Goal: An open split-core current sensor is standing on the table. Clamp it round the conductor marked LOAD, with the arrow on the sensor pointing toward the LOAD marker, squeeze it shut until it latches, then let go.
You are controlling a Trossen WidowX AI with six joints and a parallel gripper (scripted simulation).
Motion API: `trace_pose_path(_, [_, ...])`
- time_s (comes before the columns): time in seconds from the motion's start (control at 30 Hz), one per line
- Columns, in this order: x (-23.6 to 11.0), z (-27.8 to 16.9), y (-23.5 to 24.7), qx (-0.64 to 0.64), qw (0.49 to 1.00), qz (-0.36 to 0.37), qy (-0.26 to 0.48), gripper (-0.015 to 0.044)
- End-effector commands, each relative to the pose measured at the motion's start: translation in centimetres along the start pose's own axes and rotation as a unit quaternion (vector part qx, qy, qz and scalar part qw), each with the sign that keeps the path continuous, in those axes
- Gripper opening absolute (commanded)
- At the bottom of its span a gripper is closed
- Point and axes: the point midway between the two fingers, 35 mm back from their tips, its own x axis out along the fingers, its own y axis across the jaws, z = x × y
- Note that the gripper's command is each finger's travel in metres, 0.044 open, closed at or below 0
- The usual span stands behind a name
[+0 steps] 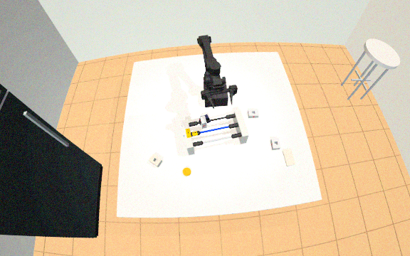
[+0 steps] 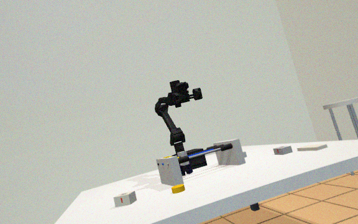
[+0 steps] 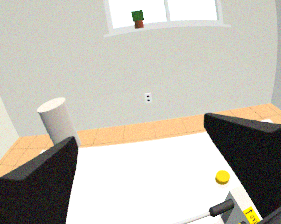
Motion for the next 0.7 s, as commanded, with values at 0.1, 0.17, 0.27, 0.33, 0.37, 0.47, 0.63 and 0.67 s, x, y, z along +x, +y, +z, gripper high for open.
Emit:
trace_pose_path(0.1, [2.6,-6.6,-7.7,0.028,0.973,-0.106,0.201,0.044])
trace_pose_path(0.17, [2.5,-8.7,-10.2,0.046,0.954,-0.137,0.264,0.044])
trace_pose_path(0.27, [1.5,-11.9,-13.7,0.08,0.915,-0.178,0.354,0.044])
trace_pose_path(0.33, [0.3,-13.8,-15.8,0.107,0.883,-0.201,0.411,0.044])
trace_pose_path(0.37, [-0.3,-14.8,-16.8,0.122,0.865,-0.212,0.438,0.044])
trace_pose_path(0.47, [-1.4,-15.9,-18.0,0.144,0.839,-0.225,0.474,0.044])
trace_pose_path(0.63, [-1.4,-15.9,-18.0,0.144,0.839,-0.225,0.474,0.044])
trace_pose_path(0.67, [-1.4,-15.9,-18.0,0.144,0.839,-0.225,0.474,0.044])
